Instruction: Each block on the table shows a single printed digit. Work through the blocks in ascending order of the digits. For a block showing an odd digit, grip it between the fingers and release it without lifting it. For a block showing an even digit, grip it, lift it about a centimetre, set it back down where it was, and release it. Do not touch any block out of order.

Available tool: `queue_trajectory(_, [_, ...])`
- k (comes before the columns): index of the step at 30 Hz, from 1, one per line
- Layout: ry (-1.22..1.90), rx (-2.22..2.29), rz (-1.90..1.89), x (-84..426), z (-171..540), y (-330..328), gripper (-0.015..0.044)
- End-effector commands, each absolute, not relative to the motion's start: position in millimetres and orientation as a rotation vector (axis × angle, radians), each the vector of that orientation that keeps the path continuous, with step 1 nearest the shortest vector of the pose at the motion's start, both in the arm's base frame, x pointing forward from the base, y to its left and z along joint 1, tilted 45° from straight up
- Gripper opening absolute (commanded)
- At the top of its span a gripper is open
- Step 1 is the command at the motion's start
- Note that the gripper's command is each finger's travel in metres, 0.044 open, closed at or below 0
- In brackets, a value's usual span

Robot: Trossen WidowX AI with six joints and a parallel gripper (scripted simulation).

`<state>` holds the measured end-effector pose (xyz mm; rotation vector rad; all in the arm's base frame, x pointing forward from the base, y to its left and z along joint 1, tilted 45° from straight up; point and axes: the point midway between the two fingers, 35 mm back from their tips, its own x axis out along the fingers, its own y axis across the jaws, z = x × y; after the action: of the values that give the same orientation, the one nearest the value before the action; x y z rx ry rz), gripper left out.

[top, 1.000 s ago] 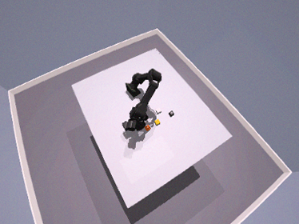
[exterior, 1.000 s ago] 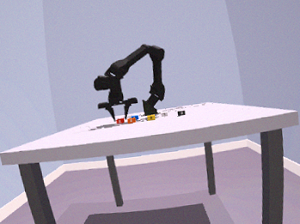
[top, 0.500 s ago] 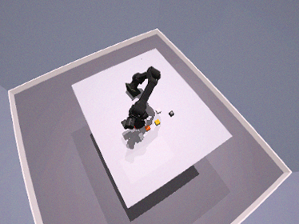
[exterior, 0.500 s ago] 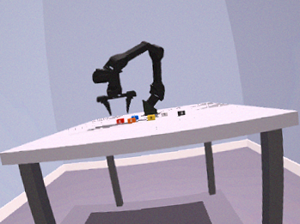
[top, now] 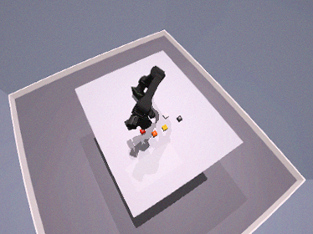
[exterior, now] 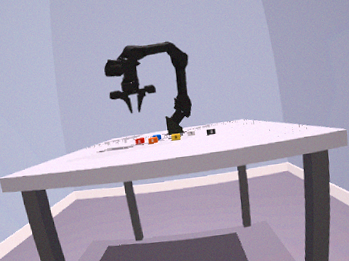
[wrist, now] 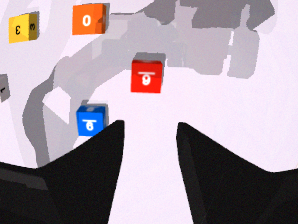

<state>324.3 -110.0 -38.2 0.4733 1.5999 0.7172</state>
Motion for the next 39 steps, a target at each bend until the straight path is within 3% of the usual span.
queue_trajectory(1, [1.613, 0.469, 0.728, 323.0, -37.7, -109.4, 0.012])
queue_trajectory(7, [1.613, 0.469, 0.729, 318.7, -33.4, -107.2, 0.012])
queue_trajectory(15, [1.617, 0.473, 0.73, 259.6, 9.4, -75.3, 0.012])
queue_trajectory(21, [1.618, 0.474, 0.731, 254.0, 12.1, -72.2, 0.012])
queue_trajectory(32, [1.616, 0.475, 0.733, 239.6, -45.8, -17.3, 0.04])
queue_trajectory(39, [1.616, 0.475, 0.733, 238.7, -51.1, -12.4, 0.04])
